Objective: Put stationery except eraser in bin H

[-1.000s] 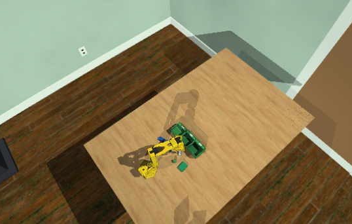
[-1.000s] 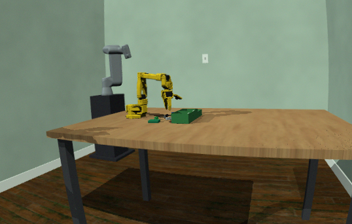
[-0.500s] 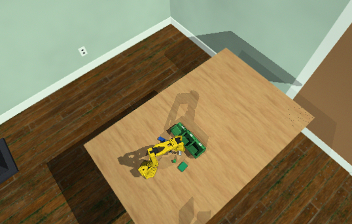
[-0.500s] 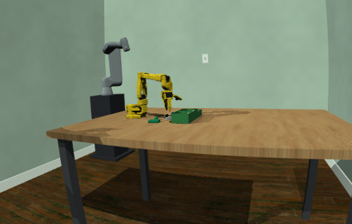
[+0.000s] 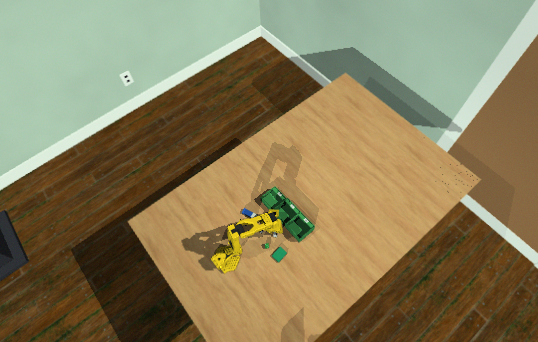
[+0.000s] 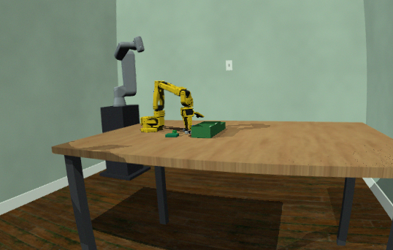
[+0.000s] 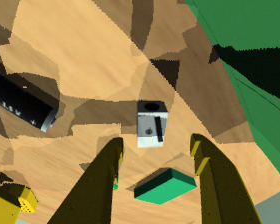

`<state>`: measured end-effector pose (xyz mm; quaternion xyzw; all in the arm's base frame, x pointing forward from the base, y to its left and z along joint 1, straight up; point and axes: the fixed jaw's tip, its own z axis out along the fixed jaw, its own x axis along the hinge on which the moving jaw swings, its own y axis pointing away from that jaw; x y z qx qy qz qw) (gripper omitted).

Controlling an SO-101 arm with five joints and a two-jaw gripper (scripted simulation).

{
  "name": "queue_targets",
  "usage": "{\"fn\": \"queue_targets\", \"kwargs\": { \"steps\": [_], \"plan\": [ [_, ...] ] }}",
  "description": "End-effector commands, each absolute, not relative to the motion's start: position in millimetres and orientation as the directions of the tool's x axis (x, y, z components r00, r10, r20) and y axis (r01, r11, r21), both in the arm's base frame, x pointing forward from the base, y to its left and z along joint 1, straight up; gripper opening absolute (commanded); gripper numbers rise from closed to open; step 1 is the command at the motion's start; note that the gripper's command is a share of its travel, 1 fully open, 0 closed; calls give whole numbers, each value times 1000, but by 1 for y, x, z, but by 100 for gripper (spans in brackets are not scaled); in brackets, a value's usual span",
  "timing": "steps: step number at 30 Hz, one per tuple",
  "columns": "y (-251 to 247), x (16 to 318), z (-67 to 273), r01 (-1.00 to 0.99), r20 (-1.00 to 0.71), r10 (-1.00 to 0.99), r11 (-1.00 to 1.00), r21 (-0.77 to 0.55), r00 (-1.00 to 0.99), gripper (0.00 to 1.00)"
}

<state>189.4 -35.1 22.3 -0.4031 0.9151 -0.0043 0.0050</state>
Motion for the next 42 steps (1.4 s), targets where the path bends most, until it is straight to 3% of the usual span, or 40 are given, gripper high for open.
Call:
{"fn": "queue_targets", "kwargs": {
  "steps": [1,26,42],
  "plan": [
    [-38,194,18,-735,-27,-736,676,-45,-676,22],
    [-37,193,7,-735,-27,-736,676,-45,-676,21],
    [-37,193,7,-735,-27,-736,676,-45,-676,5]
  ]
}}
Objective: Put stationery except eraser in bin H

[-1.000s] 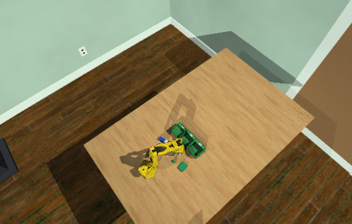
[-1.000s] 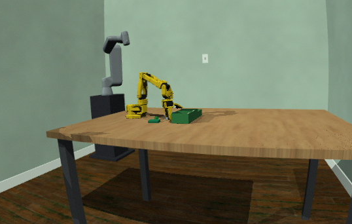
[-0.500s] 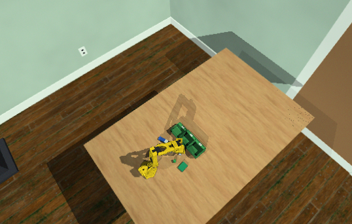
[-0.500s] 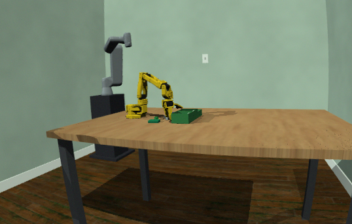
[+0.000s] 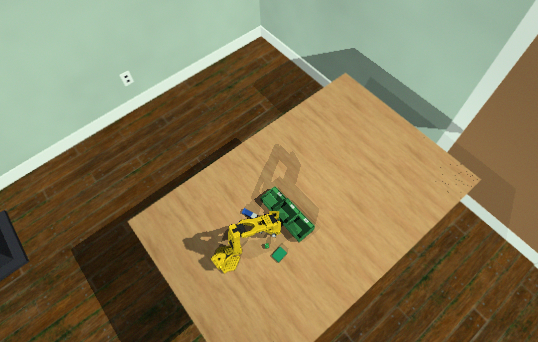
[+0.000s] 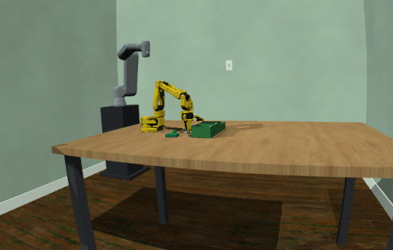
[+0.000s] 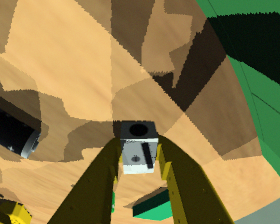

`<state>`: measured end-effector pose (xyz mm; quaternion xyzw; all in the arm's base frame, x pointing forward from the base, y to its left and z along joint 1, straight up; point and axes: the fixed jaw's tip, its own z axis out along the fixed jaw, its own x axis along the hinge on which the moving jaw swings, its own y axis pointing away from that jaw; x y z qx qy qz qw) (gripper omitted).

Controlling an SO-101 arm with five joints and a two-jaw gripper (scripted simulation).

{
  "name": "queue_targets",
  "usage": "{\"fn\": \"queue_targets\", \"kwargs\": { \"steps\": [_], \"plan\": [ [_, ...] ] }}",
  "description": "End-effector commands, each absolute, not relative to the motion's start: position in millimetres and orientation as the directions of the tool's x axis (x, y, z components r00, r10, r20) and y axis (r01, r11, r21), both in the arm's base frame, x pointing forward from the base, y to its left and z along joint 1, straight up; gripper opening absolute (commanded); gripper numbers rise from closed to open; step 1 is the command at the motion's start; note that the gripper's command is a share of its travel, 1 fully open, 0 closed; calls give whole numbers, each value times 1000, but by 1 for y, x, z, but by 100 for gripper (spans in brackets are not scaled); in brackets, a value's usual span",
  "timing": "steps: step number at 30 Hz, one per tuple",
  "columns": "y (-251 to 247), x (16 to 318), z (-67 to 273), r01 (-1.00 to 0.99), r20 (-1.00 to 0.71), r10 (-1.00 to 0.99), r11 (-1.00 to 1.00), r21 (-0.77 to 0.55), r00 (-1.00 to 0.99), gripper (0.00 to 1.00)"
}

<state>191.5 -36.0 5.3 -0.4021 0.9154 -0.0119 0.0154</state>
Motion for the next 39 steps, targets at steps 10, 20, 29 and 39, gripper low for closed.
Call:
{"fn": "queue_targets", "kwargs": {
  "steps": [10,20,29,39],
  "plan": [
    [-37,193,7,-735,-27,-736,676,-45,-676,0],
    [-37,193,7,-735,-27,-736,676,-45,-676,0],
    [-37,194,12,-735,-27,-736,676,-45,-676,0],
    [-37,194,42,-735,-27,-736,676,-45,-676,0]
  ]
}}
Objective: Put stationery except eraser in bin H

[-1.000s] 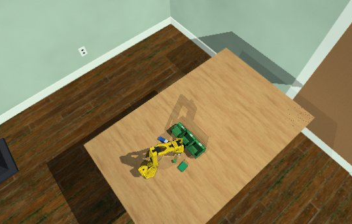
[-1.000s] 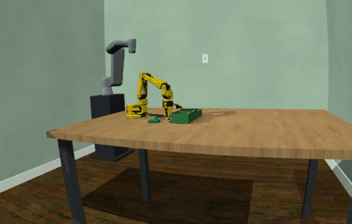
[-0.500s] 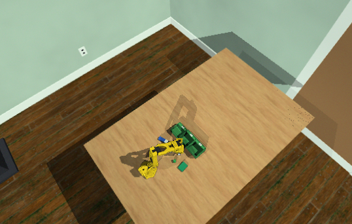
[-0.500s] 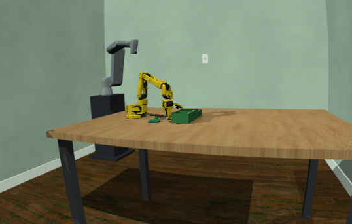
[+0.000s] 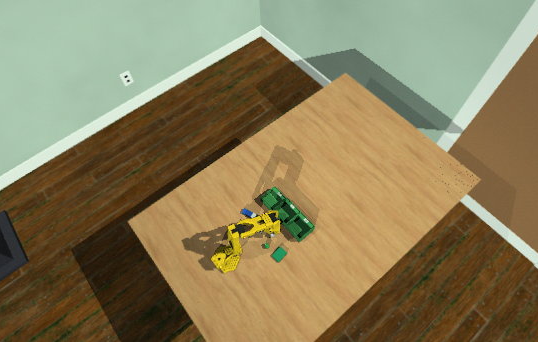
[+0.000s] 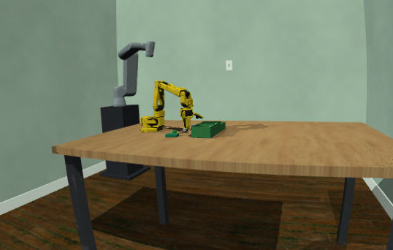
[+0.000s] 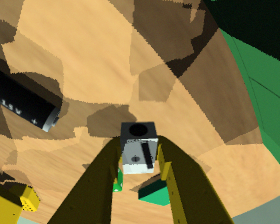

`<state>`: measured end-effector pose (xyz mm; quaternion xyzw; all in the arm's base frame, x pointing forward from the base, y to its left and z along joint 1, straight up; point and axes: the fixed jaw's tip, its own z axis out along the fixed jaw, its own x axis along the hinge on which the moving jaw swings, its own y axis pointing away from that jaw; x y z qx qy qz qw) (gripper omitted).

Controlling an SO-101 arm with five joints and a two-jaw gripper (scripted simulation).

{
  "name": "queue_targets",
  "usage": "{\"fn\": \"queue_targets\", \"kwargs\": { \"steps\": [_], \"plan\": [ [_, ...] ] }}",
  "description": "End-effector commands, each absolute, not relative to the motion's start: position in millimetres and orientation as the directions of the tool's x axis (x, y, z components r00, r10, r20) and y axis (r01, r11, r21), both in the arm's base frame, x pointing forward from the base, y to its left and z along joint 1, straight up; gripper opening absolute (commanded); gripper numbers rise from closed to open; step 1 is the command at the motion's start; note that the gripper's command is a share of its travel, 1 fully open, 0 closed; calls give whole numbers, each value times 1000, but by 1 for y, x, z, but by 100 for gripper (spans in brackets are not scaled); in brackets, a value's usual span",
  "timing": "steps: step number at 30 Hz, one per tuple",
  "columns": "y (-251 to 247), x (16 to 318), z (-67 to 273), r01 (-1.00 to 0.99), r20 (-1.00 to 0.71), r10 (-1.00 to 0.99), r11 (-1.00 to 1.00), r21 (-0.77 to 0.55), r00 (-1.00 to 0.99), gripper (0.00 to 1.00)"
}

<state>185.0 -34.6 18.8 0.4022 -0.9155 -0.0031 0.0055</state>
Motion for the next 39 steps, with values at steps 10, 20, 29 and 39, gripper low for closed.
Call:
{"fn": "queue_targets", "kwargs": {
  "steps": [10,20,29,39],
  "plan": [
    [-37,191,62,-735,-27,-736,676,-45,-676,0],
    [-42,202,69,-646,-54,-649,760,-73,-759,0],
    [-58,234,92,-309,-172,-326,944,-117,-930,0],
    [-66,248,96,-155,-248,-181,980,-122,-952,0]
  ]
}}
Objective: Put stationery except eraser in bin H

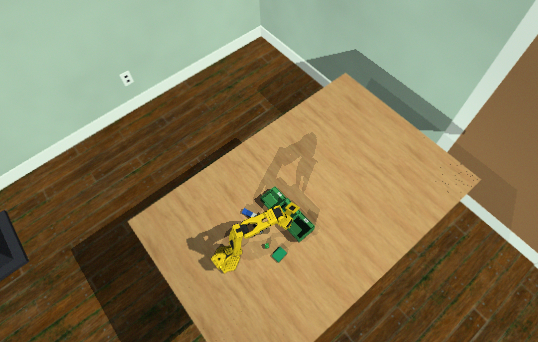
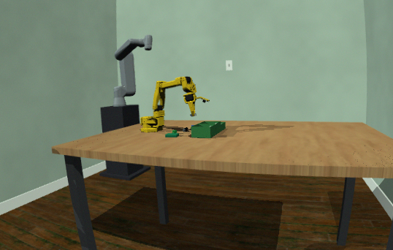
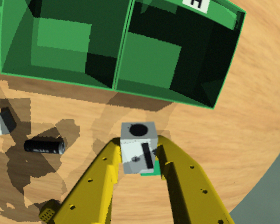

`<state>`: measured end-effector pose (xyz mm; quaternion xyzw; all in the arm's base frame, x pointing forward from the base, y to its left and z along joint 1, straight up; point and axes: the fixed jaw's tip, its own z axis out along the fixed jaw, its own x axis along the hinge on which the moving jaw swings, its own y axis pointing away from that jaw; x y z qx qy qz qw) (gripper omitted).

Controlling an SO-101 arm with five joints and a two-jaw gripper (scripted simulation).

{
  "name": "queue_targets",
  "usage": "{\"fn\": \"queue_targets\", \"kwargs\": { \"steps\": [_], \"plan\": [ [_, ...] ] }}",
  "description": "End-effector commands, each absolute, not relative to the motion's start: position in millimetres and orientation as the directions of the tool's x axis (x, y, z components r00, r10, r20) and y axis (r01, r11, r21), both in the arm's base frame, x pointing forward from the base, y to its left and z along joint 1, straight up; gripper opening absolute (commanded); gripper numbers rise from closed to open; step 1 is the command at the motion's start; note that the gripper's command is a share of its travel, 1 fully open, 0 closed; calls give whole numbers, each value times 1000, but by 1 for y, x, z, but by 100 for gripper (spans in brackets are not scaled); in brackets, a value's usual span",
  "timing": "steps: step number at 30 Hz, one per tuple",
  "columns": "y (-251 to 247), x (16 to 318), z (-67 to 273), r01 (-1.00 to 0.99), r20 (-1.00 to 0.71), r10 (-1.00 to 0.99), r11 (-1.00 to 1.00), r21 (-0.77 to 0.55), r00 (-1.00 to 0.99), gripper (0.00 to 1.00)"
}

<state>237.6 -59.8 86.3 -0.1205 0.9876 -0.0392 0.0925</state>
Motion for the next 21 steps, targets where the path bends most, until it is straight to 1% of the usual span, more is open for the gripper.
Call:
{"fn": "queue_targets", "kwargs": {
  "steps": [1,4,6,9,11,14,21],
  "plan": [
    [-68,252,96,-111,-275,-142,986,-122,-951,0],
    [-75,267,96,54,-380,11,993,-104,-925,0],
    [-75,267,96,54,-380,11,993,-104,-925,0],
    [-84,282,98,210,-480,158,976,-56,-863,0],
    [-88,288,99,277,-522,224,961,-25,-823,0],
    [-90,291,100,312,-544,259,950,-5,-798,0],
    [-90,291,100,312,-545,260,950,-4,-797,0]
  ]
}}
